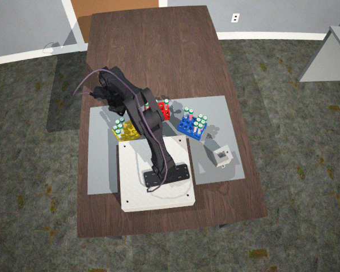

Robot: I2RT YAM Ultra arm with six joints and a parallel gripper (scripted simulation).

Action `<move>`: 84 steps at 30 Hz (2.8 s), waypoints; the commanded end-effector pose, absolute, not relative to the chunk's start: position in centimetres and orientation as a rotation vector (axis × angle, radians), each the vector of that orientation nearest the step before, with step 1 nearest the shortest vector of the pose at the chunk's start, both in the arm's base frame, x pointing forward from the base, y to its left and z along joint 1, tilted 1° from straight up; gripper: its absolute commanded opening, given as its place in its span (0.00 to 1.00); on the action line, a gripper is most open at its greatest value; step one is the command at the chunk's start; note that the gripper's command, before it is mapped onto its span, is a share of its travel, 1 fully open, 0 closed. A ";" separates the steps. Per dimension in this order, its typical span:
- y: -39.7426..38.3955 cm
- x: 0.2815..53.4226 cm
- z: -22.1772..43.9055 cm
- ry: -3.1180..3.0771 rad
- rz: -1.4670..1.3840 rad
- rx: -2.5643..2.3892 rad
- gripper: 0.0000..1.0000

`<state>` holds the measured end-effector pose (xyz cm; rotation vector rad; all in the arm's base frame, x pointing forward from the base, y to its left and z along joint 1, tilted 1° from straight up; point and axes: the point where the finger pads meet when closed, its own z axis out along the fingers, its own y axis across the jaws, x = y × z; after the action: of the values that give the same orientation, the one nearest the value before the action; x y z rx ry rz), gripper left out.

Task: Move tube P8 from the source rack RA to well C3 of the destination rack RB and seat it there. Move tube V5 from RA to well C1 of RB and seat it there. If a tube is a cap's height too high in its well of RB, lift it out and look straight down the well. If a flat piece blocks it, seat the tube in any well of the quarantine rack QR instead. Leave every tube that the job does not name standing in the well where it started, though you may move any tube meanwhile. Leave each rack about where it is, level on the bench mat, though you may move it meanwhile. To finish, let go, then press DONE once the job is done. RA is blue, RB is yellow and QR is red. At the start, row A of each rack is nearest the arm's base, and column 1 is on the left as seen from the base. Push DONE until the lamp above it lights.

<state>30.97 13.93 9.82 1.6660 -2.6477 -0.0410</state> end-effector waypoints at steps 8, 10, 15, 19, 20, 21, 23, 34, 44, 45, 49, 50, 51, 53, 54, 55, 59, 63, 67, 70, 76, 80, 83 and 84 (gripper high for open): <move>12.5 31.2 10.7 -2.740 -0.034 1.570 0.30; 11.2 31.1 10.6 -2.790 -0.032 1.477 0.30; 8.0 30.8 10.5 -2.904 -0.029 1.240 0.30; 6.9 30.6 10.4 -2.944 -0.041 1.143 0.30; 6.2 30.6 10.4 -2.962 -0.039 1.093 0.30; 5.5 30.5 10.3 -2.979 -0.037 1.043 0.30; 4.2 30.3 10.3 -3.011 -0.033 0.943 0.30; -1.8 29.8 10.3 -3.122 -0.020 0.483 0.30; -2.4 29.8 10.4 -3.161 -0.028 -0.013 0.30; -2.4 29.8 10.4 -3.161 -0.028 -0.066 0.30; -2.4 29.9 10.4 -3.149 -0.029 -0.276 0.30; -2.4 29.9 10.4 -3.149 -0.029 -0.276 0.30; -2.4 29.9 10.4 -3.149 -0.029 -0.276 0.30; -2.4 29.9 10.4 -3.138 -0.029 -0.380 0.30; -2.4 29.9 10.4 -3.131 -0.029 -0.432 0.30; -2.4 29.9 10.4 -3.123 -0.030 -0.484 0.30; -2.4 29.9 10.4 -3.083 -0.031 -0.691 0.30; -2.4 29.9 10.4 -3.029 -0.032 -0.894 0.30; -2.4 29.9 10.4 -2.980 -0.032 -1.044 0.30; -2.4 29.9 10.4 -2.943 -0.032 -1.142 0.30; -2.4 29.9 10.4 -2.870 -0.033 -1.312 0.30; -4.4 31.8 10.1 -2.828 -0.013 -1.327 0.30; -5.5 33.3 10.1 -2.838 -0.011 -1.306 0.30; -5.5 33.3 10.1 -2.838 -0.011 -1.306 0.30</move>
<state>32.39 -4.66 9.78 -1.3066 -2.8371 -0.0245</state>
